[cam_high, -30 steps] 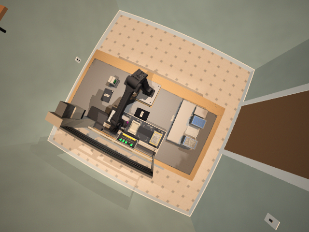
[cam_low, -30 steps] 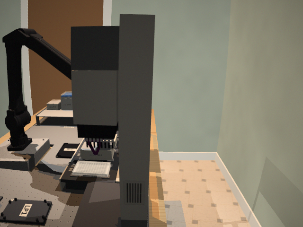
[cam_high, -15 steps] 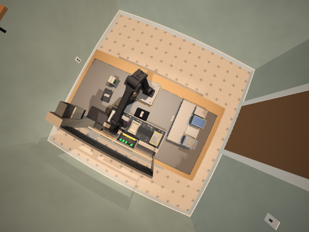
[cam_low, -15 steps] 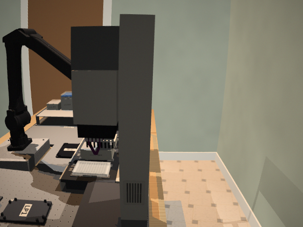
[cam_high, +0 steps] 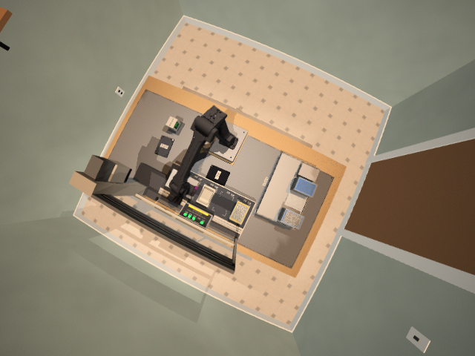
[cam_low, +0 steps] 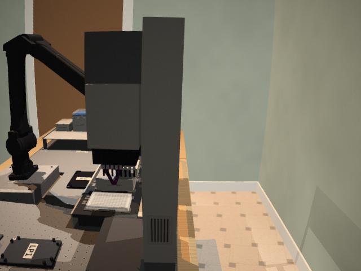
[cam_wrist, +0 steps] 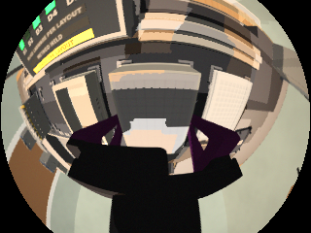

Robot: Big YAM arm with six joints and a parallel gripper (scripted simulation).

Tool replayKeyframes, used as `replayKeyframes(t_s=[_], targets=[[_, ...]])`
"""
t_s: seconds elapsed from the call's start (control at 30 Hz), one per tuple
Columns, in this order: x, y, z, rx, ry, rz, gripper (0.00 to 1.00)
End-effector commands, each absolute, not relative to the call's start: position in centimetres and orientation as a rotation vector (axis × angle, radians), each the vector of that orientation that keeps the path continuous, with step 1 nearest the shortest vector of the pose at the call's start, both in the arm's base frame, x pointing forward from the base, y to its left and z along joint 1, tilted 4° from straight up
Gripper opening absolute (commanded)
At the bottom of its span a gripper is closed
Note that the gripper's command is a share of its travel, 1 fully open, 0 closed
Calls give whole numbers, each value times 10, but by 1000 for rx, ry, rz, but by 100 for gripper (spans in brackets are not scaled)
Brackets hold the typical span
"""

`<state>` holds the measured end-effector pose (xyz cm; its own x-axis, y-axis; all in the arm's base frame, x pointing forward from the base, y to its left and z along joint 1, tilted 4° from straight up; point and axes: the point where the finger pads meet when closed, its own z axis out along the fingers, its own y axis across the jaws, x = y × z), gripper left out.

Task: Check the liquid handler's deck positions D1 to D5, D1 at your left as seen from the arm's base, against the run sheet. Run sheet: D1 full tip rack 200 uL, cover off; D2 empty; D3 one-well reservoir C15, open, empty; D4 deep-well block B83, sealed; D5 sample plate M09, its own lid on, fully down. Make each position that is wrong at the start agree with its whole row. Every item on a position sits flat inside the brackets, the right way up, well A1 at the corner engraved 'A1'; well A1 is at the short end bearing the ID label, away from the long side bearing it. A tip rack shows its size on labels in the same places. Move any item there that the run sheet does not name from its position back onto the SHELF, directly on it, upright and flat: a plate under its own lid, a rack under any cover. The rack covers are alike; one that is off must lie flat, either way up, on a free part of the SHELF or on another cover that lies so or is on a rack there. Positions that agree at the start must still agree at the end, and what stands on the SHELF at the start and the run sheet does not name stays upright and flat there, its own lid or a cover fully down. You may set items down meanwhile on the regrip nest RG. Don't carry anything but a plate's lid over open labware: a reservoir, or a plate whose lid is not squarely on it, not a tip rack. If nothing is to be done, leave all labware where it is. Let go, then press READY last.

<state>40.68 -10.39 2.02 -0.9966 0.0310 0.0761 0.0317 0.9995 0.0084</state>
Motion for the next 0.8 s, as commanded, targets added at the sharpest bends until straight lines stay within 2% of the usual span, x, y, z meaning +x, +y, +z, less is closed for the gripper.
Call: replayKeyframes(t_s=[0.0,0.6,0.63,0.77], targets=[[409,-111,16,-51,-3077,-12,0],[409,-111,16,-51,-3077,-12,0],[409,-111,16,-51,-3077,-12,100],[411,-112,19,-52,-3080,-11,100]])
